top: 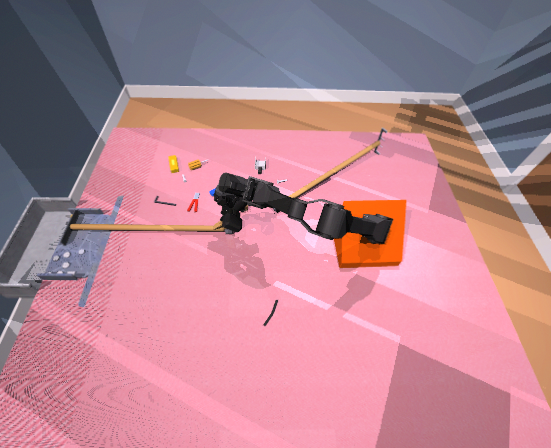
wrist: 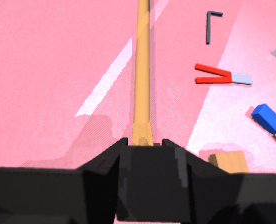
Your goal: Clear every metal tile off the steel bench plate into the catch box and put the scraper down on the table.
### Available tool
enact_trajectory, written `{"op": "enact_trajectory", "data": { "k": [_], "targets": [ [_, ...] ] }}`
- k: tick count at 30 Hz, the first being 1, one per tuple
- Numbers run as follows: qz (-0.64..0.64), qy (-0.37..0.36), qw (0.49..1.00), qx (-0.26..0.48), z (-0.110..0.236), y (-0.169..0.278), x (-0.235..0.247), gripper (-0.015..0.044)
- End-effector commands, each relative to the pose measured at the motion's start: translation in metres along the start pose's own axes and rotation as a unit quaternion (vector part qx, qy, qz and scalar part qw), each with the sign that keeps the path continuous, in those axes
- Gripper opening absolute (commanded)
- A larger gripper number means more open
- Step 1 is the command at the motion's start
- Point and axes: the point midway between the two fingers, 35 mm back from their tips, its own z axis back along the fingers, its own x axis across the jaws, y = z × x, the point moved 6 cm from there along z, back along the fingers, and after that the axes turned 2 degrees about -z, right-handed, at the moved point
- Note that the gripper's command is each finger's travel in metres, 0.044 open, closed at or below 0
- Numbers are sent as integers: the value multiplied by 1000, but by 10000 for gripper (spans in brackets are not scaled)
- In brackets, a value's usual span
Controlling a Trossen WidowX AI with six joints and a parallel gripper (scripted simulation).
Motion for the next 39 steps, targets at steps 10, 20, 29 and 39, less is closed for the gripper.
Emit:
{"op": "enact_trajectory", "data": {
  "k": [10, 20, 29, 39],
  "targets": [
    [2, 1, 1000, -7, -8, -16, 2, 0],
    [2, 1, 1000, -7, -15, -24, 3, 0],
    [0, 0, 1000, -2, -14, -18, 2, 0],
    [1, 0, 1000, -4, -14, -19, 2, 0]
  ]
}}
